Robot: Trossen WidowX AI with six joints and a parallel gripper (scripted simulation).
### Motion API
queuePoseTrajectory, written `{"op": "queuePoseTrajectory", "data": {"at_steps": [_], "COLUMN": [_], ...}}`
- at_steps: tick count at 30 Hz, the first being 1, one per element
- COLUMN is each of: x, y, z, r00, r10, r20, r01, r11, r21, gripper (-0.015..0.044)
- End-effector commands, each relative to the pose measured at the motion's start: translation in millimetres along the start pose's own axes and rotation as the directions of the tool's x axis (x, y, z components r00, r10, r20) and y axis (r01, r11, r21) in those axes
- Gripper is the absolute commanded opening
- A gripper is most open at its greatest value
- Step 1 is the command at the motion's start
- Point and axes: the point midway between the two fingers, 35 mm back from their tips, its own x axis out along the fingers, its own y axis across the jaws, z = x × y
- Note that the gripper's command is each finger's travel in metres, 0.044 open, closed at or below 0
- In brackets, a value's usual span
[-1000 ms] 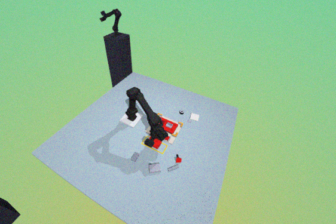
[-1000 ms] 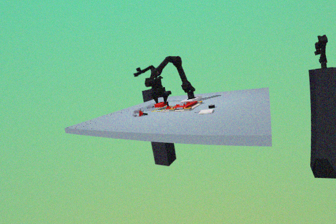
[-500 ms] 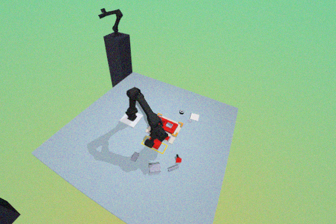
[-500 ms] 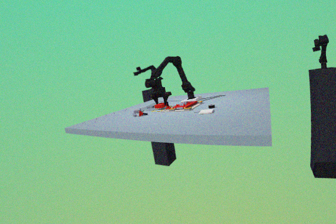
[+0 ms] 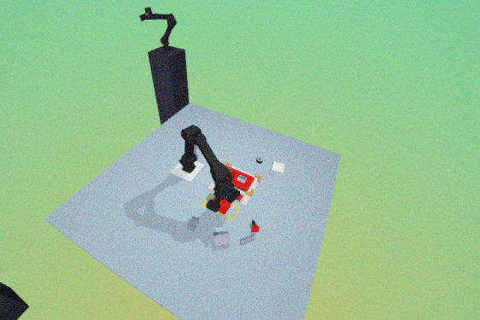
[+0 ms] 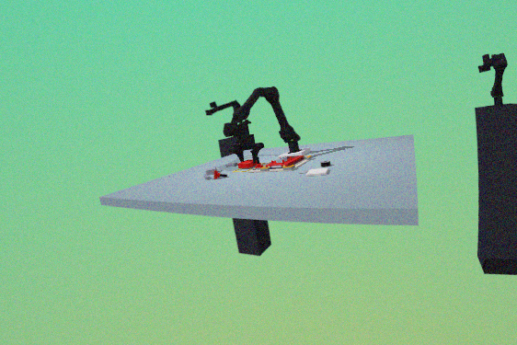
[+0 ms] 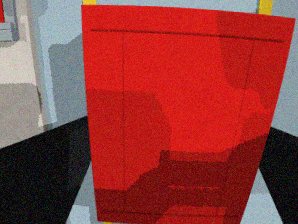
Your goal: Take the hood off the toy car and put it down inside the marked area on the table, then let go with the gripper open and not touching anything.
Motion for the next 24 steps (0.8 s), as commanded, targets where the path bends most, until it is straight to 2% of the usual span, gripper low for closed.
{"op": "queuePoseTrajectory", "data": {"at_steps": [1, 11, 24], "x": [2.2, 7.1, 5.4], "y": [0.3, 0.4, 0.1], "z": [0.6, 0.4, -0.1], "r00": [1.000, 1.000, 1.000], "r10": [0.003, 0.003, 0.000], "r20": [0.004, 0.004, 0.000], "r01": [-0.003, -0.003, 0.000], "r11": [1.000, 1.000, 1.000], "r21": [-0.006, -0.006, 0.000], "gripper": [0.0000, 0.0000, 0.0341]}}
